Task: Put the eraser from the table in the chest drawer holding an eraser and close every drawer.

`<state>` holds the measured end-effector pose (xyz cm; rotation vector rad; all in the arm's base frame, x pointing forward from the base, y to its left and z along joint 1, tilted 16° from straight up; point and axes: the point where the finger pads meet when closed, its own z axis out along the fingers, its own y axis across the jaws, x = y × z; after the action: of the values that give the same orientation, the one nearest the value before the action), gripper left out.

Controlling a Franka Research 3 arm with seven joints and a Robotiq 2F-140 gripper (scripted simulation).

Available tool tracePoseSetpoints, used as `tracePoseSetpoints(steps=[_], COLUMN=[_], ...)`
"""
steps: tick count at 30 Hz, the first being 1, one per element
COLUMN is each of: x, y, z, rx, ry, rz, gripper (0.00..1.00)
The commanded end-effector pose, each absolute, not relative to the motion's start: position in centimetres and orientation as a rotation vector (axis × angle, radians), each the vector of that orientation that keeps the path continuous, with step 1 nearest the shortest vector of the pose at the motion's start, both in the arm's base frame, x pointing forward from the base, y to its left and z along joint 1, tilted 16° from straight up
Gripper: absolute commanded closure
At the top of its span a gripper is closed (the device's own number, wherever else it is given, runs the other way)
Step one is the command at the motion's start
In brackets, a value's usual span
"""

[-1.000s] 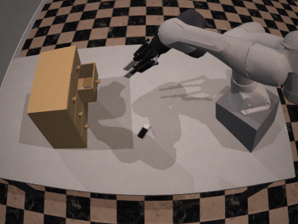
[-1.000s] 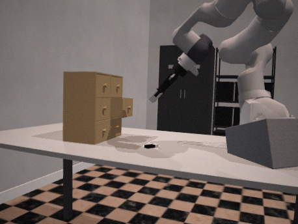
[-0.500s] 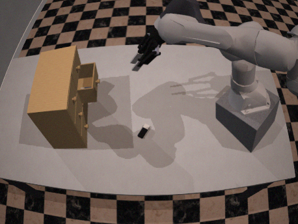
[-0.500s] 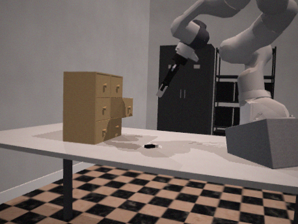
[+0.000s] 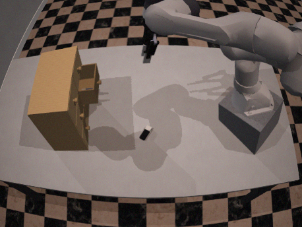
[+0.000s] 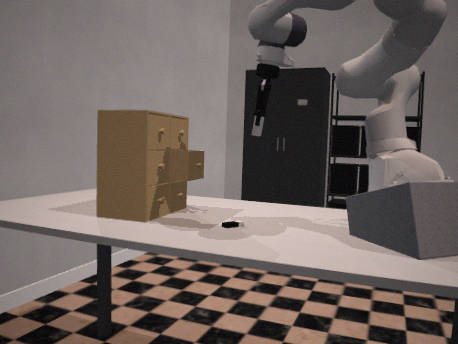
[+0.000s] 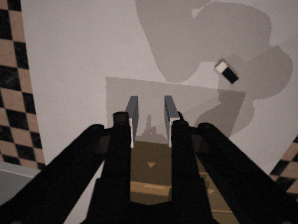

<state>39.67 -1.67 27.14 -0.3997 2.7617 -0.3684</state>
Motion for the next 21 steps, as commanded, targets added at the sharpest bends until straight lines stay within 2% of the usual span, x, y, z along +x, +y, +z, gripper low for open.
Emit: tracePoseSetpoints(steps=[1, 21], x=[37.15, 37.05], y=[-1.20, -1.20], z=[26.07, 26.14], rx=[-0.241, -0.241], ry=[2.923, 2.930], rz=[-0.306, -0.307], gripper=[0.80, 0.80])
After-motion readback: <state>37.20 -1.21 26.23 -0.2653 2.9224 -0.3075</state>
